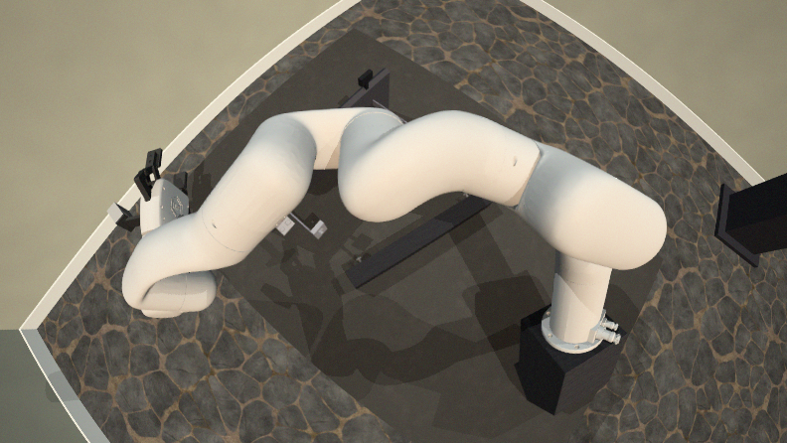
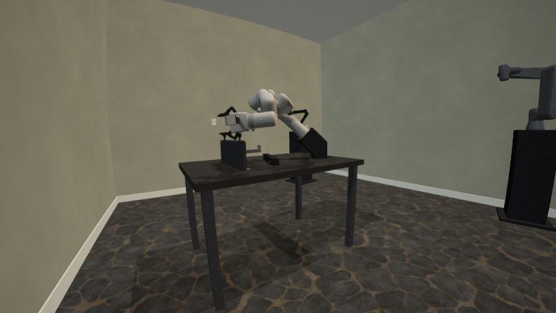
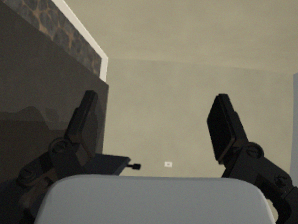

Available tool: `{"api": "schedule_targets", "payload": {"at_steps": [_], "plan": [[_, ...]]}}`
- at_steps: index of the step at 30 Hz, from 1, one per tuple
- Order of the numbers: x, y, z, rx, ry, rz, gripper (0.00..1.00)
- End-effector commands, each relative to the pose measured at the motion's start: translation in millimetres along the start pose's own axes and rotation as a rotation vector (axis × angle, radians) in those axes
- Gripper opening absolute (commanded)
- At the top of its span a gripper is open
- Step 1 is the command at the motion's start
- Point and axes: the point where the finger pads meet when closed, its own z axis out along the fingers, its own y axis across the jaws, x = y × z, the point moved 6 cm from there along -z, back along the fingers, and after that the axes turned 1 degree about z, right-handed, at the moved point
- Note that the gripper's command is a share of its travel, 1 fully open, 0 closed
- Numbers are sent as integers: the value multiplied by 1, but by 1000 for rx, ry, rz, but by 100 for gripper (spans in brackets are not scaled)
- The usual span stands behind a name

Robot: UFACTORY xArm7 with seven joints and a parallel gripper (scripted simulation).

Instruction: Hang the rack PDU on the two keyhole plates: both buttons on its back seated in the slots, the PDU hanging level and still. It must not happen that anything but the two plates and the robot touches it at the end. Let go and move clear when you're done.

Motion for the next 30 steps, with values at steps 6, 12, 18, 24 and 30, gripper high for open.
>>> {"api": "schedule_targets", "payload": {"at_steps": [6, 12, 18, 24, 30], "plan": [[-45, 45, 33, 212, -60, -49, 100], [-74, 65, 42, 328, -90, -72, 100], [-108, 84, 47, 453, -108, -95, 100], [-147, 101, 46, 583, -112, -117, 100], [-189, 115, 39, 714, -103, -138, 100]]}}
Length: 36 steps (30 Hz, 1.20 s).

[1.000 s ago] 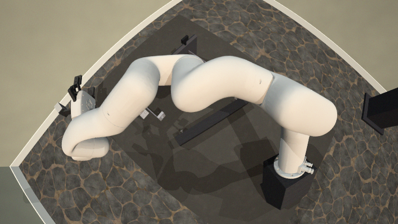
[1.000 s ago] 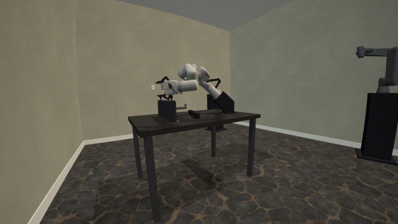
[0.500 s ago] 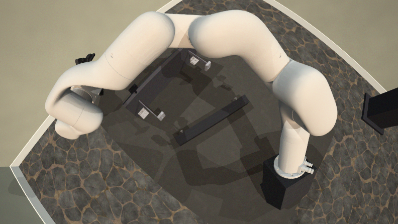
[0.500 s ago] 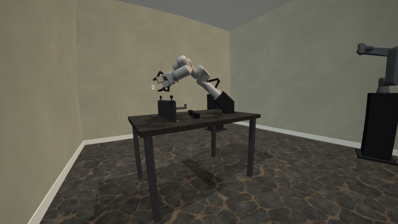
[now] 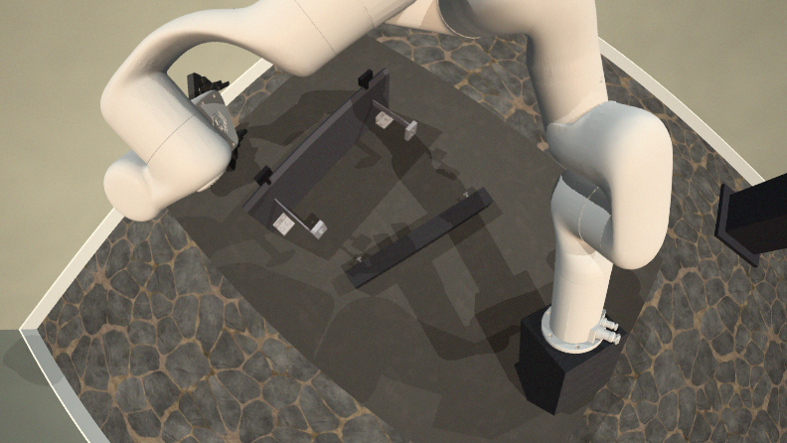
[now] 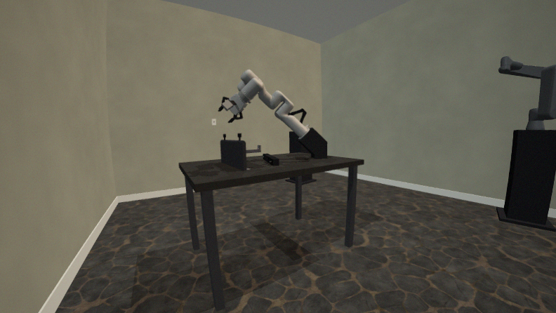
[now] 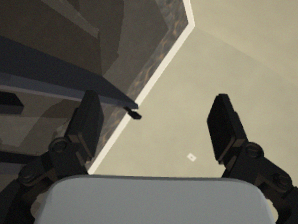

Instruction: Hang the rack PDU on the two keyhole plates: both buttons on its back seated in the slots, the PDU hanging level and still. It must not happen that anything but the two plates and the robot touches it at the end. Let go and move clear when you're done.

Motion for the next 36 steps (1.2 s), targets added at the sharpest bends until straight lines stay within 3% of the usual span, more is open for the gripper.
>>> {"api": "schedule_targets", "payload": {"at_steps": [1, 2, 4, 5, 7, 8, 10, 11, 13, 14, 16, 17, 19, 20, 22, 23, 25, 28, 33, 36], "plan": [[-37, 5, -6, 103, 32, -27, 100], [-59, 4, -10, 165, 40, -44, 100], [-59, 4, -10, 165, 40, -44, 100], [-82, 3, -14, 225, 51, -62, 100], [-82, 3, -14, 225, 51, -62, 100], [-105, -1, -19, 284, 65, -80, 100], [-105, -1, -19, 284, 65, -80, 100], [-127, -5, -23, 340, 80, -99, 100], [-127, -5, -23, 340, 80, -99, 100], [-149, -11, -28, 393, 97, -117, 100], [-149, -11, -28, 393, 97, -117, 100], [-170, -18, -32, 443, 115, -136, 100], [-170, -18, -32, 443, 115, -136, 100], [-190, -26, -36, 490, 133, -154, 100], [-190, -26, -36, 490, 133, -154, 100], [-208, -35, -41, 534, 152, -171, 100], [-208, -35, -41, 534, 152, -171, 100], [-242, -54, -49, 612, 188, -204, 100], [-257, -64, -52, 646, 205, -220, 100], [-282, -83, -59, 706, 237, -247, 100]]}}
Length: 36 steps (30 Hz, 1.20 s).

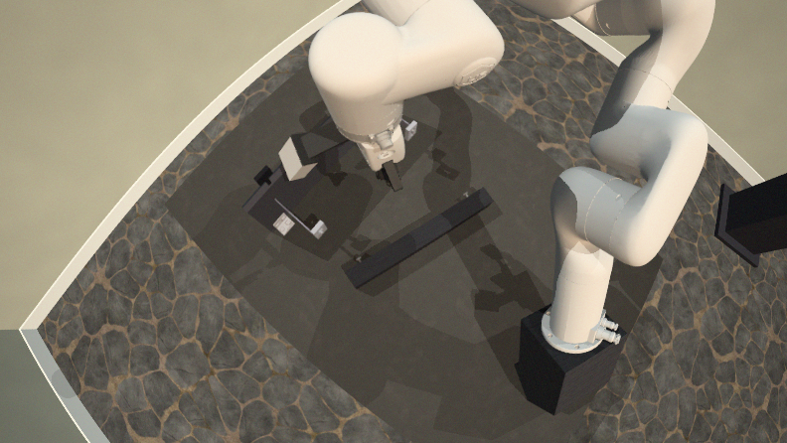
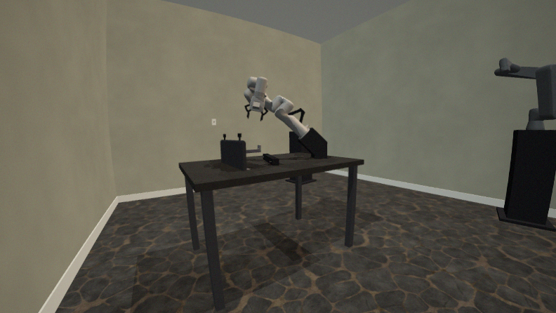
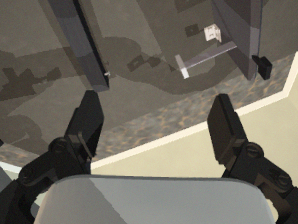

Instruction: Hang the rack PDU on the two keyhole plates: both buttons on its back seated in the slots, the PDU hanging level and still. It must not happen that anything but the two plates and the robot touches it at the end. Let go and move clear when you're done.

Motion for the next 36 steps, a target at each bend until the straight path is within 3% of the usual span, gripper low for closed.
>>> {"api": "schedule_targets", "payload": {"at_steps": [1, 12, 36], "plan": [[-30, -30, -1, 68, 51, -36, 100], [-67, -91, 12, 196, 118, -107, 100], [-71, -99, 13, 210, 125, -115, 97]]}}
